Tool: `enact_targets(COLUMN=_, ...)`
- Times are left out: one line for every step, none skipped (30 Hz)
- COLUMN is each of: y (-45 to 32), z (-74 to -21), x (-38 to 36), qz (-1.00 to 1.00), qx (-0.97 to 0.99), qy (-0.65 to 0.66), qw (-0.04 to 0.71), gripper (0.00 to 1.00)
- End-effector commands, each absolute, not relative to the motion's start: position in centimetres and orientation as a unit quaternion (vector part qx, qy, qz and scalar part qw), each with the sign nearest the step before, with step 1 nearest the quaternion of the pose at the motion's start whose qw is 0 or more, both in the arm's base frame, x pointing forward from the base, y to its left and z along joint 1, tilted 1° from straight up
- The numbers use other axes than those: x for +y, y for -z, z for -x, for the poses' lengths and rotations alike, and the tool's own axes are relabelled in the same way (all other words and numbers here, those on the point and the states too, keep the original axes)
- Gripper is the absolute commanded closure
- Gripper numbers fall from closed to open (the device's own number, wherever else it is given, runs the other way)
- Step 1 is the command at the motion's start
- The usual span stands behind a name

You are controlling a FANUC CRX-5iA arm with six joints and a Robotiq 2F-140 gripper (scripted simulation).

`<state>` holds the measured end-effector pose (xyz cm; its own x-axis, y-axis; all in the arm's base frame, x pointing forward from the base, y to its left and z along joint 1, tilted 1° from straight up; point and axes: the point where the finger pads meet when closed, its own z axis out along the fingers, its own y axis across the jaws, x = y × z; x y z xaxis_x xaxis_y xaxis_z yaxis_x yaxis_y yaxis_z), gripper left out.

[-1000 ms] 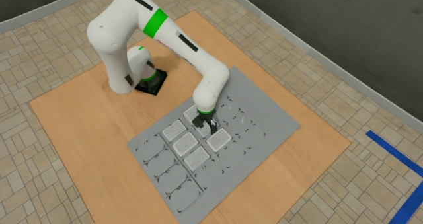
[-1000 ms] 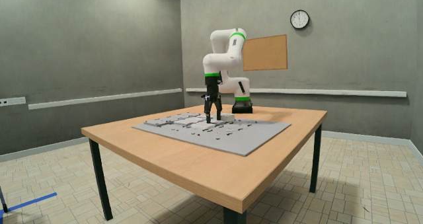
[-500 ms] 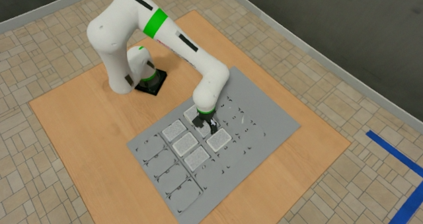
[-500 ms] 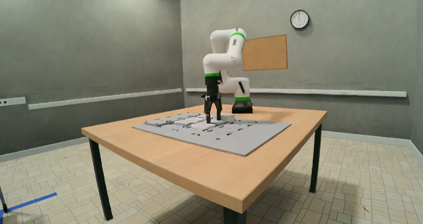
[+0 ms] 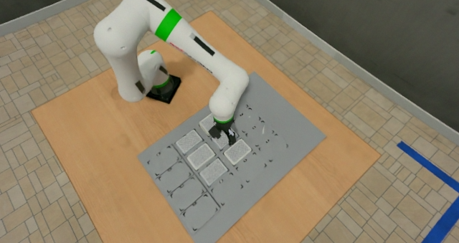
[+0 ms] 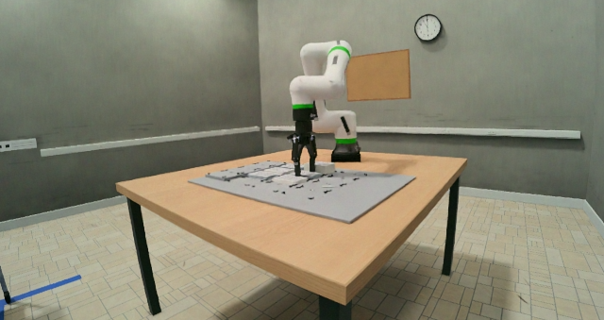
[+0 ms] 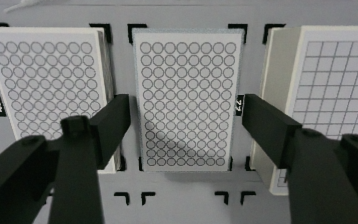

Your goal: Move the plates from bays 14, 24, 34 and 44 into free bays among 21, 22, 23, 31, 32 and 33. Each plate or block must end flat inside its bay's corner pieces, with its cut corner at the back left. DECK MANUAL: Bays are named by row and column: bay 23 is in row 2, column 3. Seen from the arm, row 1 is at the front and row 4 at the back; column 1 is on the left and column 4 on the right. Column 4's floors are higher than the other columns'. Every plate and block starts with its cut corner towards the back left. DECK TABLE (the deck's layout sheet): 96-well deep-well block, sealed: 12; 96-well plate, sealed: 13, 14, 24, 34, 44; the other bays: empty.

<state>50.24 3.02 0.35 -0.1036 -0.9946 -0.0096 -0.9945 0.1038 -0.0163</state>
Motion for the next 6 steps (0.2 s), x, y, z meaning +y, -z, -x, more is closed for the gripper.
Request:
enact_targets(y=-0.43, z=-50.31, x=3.02, qz=0.669, qx=0.743, qy=0.003, qw=0.010, gripper=0.30)
enact_targets(y=-0.43, z=-50.31, x=3.02, qz=0.669, qx=0.743, qy=0.003, qw=0.010, gripper=0.30)
enact_targets(y=-0.43, z=-50.31, x=3.02, qz=0.669, qx=0.743, qy=0.003, qw=0.010, gripper=0.30)
enact_targets(y=-0.43, z=-50.31, x=3.02, qz=0.669, qx=0.743, qy=0.003, qw=0.010, gripper=0.30)
enact_targets(y=-0.43, z=-50.31, x=3.02, qz=0.669, qx=0.743, qy=0.003, qw=0.010, gripper=0.30)
enact_targets(y=-0.43, z=-50.31, x=3.02, qz=0.669, qx=0.743, qy=0.003, qw=0.010, gripper=0.30)
